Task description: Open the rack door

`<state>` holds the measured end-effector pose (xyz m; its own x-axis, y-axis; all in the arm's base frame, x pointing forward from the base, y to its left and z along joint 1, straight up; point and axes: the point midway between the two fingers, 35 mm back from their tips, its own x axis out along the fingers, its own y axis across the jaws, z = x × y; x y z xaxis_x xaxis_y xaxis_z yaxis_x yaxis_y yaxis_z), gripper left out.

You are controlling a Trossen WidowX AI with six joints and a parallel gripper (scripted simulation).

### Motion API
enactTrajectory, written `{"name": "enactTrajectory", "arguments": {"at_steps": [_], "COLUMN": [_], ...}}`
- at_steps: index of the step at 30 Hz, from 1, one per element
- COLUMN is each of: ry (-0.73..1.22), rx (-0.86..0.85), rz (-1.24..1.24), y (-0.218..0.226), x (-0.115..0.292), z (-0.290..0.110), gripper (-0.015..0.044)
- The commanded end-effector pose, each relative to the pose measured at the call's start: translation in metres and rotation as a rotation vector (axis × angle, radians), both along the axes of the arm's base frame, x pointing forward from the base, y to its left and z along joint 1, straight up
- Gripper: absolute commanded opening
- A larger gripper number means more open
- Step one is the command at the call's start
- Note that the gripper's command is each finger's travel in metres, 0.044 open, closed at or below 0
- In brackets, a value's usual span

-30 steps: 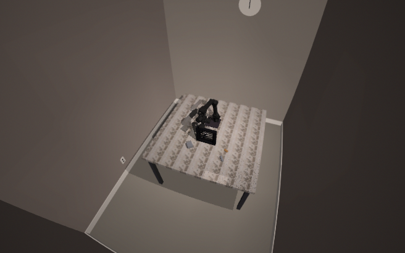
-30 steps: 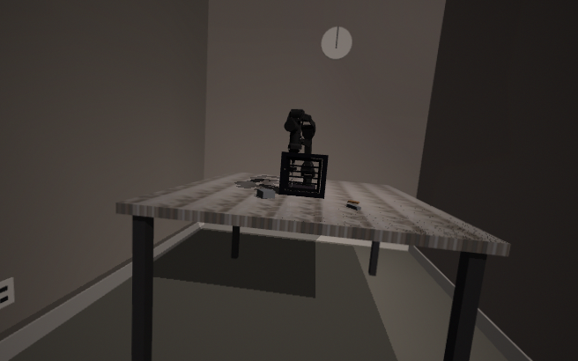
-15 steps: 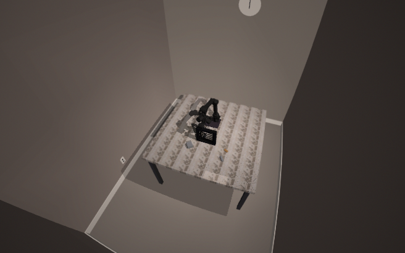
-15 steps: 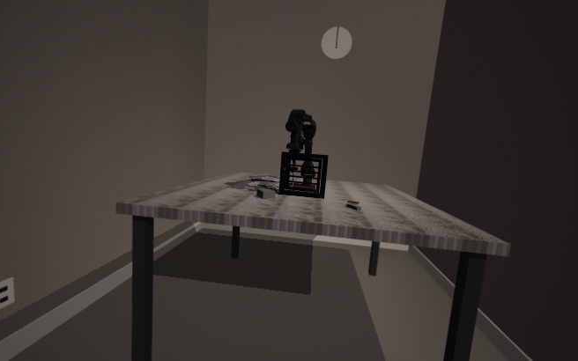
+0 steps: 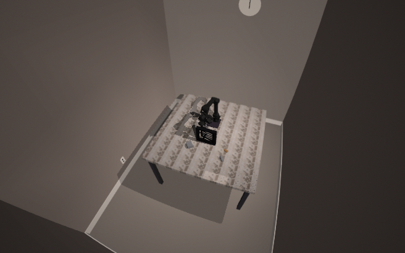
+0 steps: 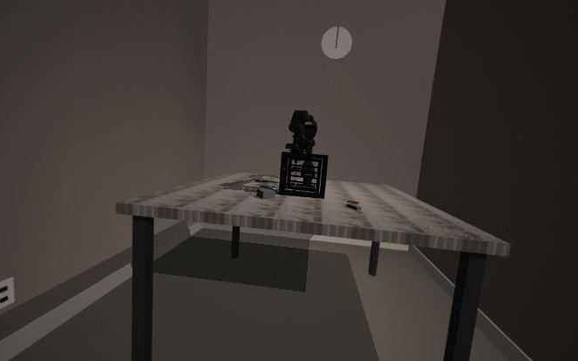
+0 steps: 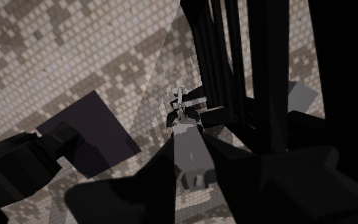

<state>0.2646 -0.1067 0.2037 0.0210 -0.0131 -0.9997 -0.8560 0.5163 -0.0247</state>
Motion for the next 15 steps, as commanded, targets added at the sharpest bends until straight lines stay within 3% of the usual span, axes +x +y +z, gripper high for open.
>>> {"name": "enactTrajectory", "arguments": {"at_steps": [1, 15], "ry": [-0.007, -0.008], "rx": [0.003, 0.01], "rz": [-0.096, -0.32], "y": [0.006, 0.033], "x": [-0.006, -0.026], "z": [-0.001, -0.002], "gripper": [0.0015, 0.0015]}}
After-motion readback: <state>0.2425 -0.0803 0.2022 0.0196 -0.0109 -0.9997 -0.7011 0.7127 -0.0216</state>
